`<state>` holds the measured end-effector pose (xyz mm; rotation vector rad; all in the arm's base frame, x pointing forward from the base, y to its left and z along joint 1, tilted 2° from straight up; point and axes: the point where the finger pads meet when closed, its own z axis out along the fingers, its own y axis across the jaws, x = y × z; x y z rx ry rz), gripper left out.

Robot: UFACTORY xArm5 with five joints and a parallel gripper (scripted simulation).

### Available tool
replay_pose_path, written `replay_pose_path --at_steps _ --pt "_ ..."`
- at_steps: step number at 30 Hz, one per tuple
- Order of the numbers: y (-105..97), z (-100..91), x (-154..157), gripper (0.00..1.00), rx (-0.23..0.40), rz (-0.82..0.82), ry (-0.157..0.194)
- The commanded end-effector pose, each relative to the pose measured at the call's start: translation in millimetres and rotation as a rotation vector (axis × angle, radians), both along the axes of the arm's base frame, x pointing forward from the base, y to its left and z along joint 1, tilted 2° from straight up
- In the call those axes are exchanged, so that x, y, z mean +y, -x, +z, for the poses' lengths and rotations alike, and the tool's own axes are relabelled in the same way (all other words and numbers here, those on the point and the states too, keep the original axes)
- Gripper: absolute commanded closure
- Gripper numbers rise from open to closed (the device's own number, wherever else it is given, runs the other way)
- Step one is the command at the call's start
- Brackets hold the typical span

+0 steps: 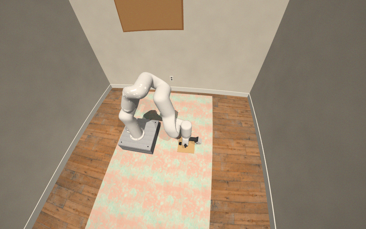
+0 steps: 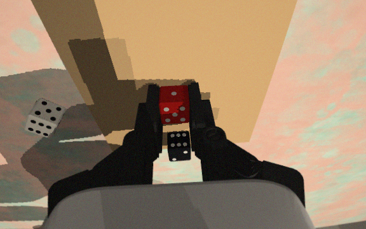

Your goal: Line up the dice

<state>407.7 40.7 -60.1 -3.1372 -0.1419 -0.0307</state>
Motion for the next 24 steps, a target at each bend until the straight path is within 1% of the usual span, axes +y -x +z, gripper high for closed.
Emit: replay_pose_path --at_steps 1,4,5,7,8,10,11,13,14,16,17,24 --pt "-1.3 0.9 0.1 0.85 -0.003 0.000 0.000" --pt "-1.3 0.9 0.1 0.85 -0.003 0.000 0.000" --pt "-1.3 0.9 0.1 0.81 -0.003 0.000 0.000" --pt "-1.3 0.9 0.1 0.81 -0.003 0.000 0.000" --pt "-1.3 0.9 0.1 0.77 -0.003 0.000 0.000" --pt "-1.3 0.9 0.1 0.77 -0.003 0.000 0.000" --pt "-1.3 0.9 0.1 0.72 -0.003 0.000 0.000" --pt "-1.3 0.9 0.1 0.72 -0.003 0.000 0.000" --pt "-1.3 0.9 0.1 0.68 -0.003 0.000 0.000" --pt "-1.3 0.9 0.1 0.68 -0.003 0.000 0.000" --pt "-1.3 0.9 0.1 0.64 -0.003 0.000 0.000" --pt "-1.3 0.9 0.1 0.64 -0.003 0.000 0.000"
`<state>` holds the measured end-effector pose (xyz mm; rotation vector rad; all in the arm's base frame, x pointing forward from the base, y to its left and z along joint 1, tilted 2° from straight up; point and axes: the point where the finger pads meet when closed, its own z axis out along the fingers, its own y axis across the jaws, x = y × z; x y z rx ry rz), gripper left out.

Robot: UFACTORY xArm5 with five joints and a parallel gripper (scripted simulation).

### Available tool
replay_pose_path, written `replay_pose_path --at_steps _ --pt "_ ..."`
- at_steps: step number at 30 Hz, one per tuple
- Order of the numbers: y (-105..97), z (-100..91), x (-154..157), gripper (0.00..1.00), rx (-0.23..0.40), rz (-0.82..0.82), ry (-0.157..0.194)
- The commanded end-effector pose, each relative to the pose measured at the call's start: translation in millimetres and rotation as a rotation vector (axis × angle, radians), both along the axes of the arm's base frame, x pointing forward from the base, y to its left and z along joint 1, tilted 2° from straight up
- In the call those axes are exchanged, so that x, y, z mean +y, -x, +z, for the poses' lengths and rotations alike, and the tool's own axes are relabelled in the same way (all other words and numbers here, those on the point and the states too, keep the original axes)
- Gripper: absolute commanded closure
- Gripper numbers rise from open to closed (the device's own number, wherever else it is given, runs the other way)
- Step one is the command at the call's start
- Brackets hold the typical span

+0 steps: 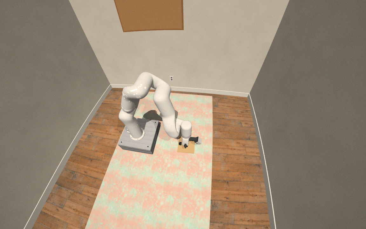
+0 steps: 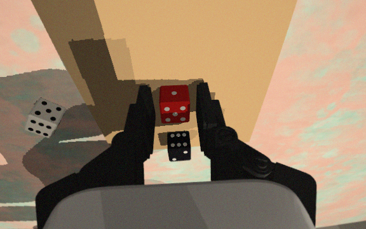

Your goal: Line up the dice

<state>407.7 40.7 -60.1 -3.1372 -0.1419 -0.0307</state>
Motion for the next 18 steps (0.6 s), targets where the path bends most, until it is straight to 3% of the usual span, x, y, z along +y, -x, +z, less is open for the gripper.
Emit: replay_pose_path --at_steps 1,14,18 --pt "-1.3 0.9 0.1 0.64 -0.003 0.000 0.000" --pt "-0.9 14.7 0.7 0.64 -0.003 0.000 0.000" --pt "-0.5 33.1 0.1 0.64 -0.003 0.000 0.000"
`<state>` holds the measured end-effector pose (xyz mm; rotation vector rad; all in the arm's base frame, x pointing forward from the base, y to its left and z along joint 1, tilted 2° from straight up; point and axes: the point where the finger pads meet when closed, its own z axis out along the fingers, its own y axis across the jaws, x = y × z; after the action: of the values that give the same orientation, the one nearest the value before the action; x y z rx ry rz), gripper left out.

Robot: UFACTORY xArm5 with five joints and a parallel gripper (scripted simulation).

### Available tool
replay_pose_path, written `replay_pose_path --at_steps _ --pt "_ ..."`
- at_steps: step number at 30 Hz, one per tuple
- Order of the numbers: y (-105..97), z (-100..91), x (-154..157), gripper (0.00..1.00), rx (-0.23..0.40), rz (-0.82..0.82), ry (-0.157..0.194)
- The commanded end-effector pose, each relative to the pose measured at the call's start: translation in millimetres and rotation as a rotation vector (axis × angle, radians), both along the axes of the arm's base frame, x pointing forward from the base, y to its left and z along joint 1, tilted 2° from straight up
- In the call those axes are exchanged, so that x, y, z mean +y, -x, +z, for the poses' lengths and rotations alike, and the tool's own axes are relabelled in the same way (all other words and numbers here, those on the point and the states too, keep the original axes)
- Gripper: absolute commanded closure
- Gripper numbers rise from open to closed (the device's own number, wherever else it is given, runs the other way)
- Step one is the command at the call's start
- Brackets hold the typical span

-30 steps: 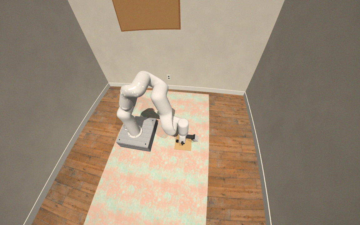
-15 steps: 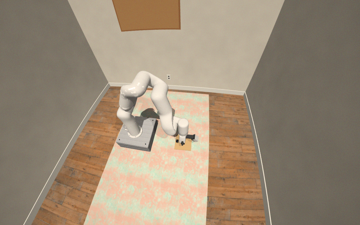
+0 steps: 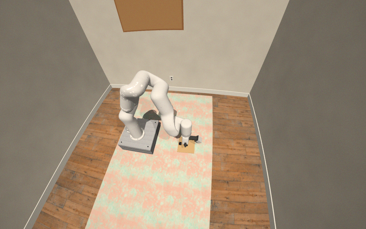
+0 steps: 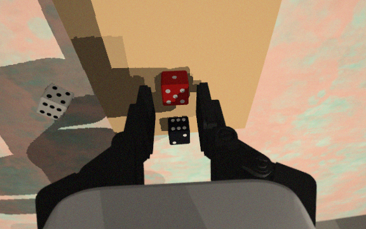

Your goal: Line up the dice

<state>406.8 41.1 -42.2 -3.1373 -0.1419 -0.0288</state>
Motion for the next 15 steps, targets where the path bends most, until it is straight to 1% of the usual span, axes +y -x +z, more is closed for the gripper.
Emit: replay_pose_path --at_steps 1,6,9,11,15 --pt "-1.4 20.6 -0.4 0.64 -0.005 0.000 0.000" --pt "-0.9 47.6 -1.3 0.64 -0.005 0.000 0.000" --pt "-0.6 60.7 -1.7 0.64 -0.004 0.000 0.000" --pt "-0.5 66.8 -1.9 0.64 -0.004 0.000 0.000" --pt "-0.4 70.5 -2.0 0.64 -0.004 0.000 0.000"
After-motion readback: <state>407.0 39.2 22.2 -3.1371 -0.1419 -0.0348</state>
